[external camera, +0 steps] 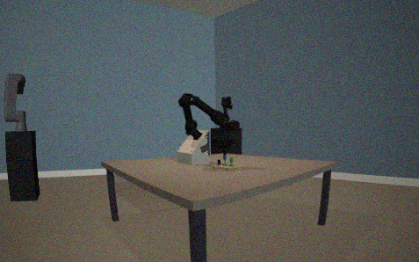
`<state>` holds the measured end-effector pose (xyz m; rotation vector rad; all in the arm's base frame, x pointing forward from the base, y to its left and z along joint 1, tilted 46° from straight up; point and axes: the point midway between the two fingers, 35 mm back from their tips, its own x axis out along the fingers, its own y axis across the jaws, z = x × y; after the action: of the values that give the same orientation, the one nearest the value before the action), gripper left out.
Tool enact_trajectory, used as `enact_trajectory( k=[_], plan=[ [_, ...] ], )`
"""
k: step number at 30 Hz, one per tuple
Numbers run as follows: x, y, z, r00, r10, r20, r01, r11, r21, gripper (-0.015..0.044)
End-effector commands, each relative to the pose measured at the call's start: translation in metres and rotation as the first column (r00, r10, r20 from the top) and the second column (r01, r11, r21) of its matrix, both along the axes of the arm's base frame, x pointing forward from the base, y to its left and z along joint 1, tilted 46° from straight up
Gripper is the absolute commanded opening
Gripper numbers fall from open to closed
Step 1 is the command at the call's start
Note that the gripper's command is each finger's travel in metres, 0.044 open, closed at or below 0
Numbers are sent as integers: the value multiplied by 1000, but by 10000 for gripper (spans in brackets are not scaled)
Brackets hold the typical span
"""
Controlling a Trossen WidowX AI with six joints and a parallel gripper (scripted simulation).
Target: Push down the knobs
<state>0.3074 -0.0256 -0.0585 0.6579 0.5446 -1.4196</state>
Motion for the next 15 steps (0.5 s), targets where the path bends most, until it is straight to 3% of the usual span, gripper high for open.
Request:
enact_trajectory(
  k=[1, 15],
  plan=[
    [1, -12, -9, 1000, -22, -2, 22, 1000, -6, 0],
    [1, -17, -14, 1000, -22, -2, 22, 1000, -6, 0]
  ],
)
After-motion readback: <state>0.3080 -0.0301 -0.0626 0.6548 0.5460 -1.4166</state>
